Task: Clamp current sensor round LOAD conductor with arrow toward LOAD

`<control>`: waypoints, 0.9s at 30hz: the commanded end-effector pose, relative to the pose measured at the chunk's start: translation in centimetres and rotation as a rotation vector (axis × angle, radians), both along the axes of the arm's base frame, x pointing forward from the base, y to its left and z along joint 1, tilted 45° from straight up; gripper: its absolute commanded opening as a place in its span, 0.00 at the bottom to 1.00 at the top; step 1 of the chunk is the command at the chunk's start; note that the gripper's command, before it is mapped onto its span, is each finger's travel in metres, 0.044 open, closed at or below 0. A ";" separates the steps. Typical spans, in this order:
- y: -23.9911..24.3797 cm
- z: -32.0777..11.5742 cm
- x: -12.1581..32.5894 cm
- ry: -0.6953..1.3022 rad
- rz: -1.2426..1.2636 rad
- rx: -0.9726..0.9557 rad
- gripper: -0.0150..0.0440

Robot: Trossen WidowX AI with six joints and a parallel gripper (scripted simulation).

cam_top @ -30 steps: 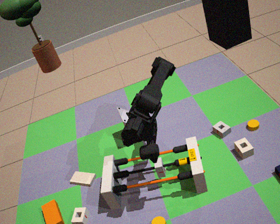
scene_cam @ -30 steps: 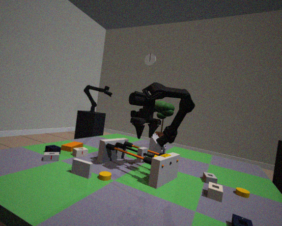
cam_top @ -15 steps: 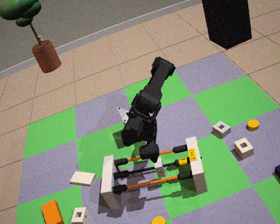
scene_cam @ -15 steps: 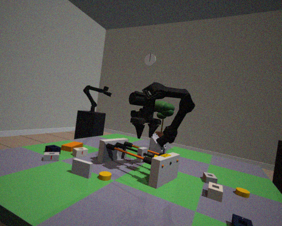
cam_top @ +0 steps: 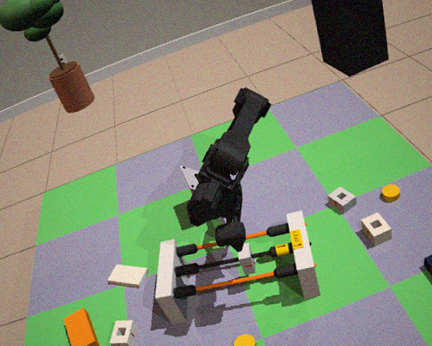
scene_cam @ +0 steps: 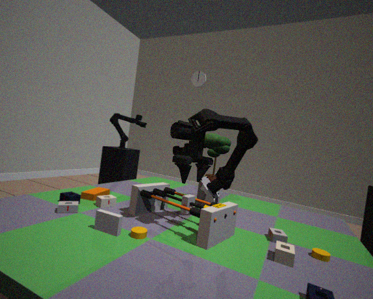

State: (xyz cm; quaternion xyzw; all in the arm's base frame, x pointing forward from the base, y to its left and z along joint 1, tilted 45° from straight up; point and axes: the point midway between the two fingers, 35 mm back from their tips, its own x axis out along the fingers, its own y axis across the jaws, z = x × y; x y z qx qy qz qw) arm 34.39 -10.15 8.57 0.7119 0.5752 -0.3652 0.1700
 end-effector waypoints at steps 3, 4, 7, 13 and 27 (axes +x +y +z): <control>0.0 0.0 -0.1 0.001 0.005 -0.001 1.00; 0.1 0.1 0.0 -0.002 0.008 -0.010 1.00; 2.0 1.1 -0.5 -0.036 0.113 -0.149 1.00; 5.8 4.1 -2.0 -0.172 0.324 -0.511 1.00; 9.7 9.9 -4.5 -0.504 0.445 -0.985 1.00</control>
